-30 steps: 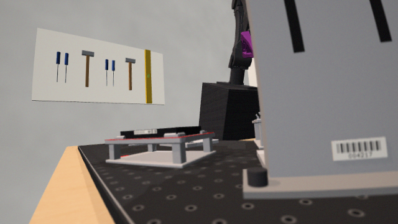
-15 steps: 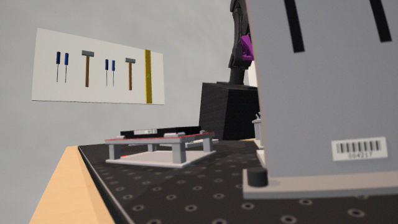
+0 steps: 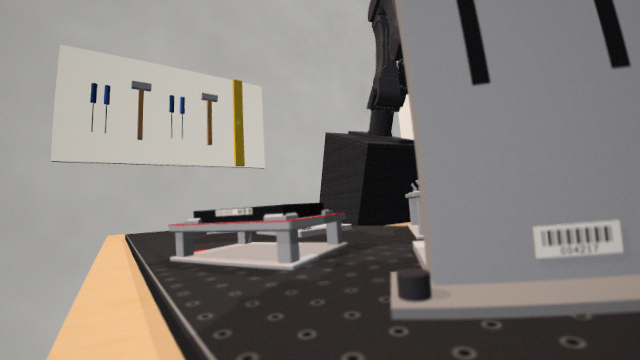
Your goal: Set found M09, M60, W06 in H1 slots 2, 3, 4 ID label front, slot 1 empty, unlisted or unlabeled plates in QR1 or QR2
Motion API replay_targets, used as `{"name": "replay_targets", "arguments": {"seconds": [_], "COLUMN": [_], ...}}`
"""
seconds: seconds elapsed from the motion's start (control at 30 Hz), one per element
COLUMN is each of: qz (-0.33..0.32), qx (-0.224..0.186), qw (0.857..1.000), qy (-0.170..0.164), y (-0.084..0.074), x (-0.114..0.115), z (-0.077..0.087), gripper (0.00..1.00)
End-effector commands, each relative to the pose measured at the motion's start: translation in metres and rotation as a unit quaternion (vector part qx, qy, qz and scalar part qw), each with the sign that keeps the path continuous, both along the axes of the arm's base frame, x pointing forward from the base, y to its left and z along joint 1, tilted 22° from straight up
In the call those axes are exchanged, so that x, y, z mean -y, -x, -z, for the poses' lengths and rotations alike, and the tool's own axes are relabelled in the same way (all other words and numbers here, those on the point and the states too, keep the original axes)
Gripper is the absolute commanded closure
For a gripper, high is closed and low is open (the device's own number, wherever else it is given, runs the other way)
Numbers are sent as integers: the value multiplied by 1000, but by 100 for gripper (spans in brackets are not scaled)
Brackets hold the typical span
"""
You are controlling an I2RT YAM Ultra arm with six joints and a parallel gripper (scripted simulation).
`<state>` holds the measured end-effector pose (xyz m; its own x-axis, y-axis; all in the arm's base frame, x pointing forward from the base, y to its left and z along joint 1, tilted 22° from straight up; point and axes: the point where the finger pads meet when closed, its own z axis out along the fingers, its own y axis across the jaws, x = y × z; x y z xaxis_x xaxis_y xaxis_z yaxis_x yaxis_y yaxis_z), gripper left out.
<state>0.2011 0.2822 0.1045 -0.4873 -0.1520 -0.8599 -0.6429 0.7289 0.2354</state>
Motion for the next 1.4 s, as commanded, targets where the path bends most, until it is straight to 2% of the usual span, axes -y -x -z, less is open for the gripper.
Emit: {"name": "replay_targets", "arguments": {"seconds": [0.0, 0.7, 1.37], "qz": [4, 4, 4], "qx": [4, 4, 5], "qw": [1000, 1000, 1000], "qy": [-4, -4, -4], "y": [-2, -2, -11], "x": [0, 0, -7], "z": [-4, -4, -7], "gripper": [100, 100, 100]}}
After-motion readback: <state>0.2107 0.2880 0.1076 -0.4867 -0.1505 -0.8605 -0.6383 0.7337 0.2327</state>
